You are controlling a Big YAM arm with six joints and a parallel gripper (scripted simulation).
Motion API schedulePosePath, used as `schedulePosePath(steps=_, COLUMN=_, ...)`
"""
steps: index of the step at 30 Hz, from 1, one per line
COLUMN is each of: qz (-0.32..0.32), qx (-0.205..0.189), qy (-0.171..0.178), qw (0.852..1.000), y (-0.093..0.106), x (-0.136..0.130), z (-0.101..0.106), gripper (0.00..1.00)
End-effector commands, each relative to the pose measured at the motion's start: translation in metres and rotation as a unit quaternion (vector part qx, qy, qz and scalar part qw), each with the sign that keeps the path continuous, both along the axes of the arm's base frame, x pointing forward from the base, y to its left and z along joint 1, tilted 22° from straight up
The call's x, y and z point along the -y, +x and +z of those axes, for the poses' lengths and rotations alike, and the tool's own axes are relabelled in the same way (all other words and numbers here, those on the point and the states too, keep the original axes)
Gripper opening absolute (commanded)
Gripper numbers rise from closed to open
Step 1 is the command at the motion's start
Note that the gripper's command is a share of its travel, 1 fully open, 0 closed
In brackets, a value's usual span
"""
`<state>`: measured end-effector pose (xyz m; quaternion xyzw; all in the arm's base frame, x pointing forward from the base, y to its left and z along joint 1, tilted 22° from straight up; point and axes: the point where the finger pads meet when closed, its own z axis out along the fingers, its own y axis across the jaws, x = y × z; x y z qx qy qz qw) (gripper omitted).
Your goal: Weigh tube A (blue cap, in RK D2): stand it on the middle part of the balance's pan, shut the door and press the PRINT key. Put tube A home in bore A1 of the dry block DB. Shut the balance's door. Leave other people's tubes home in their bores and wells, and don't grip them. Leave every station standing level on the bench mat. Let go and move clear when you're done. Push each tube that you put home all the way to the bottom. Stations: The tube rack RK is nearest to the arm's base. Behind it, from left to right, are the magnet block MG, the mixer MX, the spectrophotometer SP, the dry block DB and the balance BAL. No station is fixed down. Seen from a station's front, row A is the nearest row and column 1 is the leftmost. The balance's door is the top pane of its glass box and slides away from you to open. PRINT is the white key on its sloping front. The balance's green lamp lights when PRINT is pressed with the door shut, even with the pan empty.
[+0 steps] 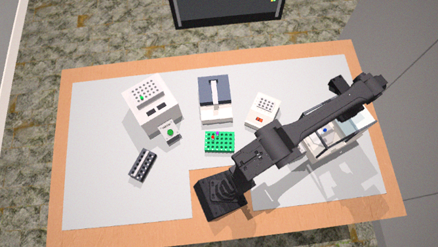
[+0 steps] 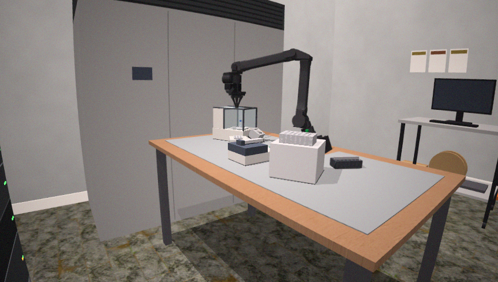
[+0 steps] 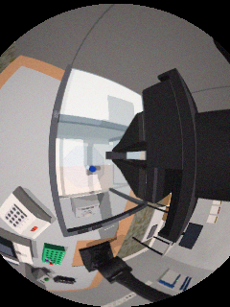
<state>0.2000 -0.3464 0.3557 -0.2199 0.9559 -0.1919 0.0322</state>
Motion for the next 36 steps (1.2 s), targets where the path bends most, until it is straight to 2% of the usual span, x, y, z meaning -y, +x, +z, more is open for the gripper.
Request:
schedulePosePath(steps=1, qz=0.0, qx=0.012, qy=-0.021, qw=1.0, y=0.005, x=0.018, z=0.025, gripper=0.06)
schedulePosePath(steps=36, qz=0.0, qx=0.011, qy=-0.02, qw=1.0, y=0.017, x=0.043, z=0.036, gripper=0.06)
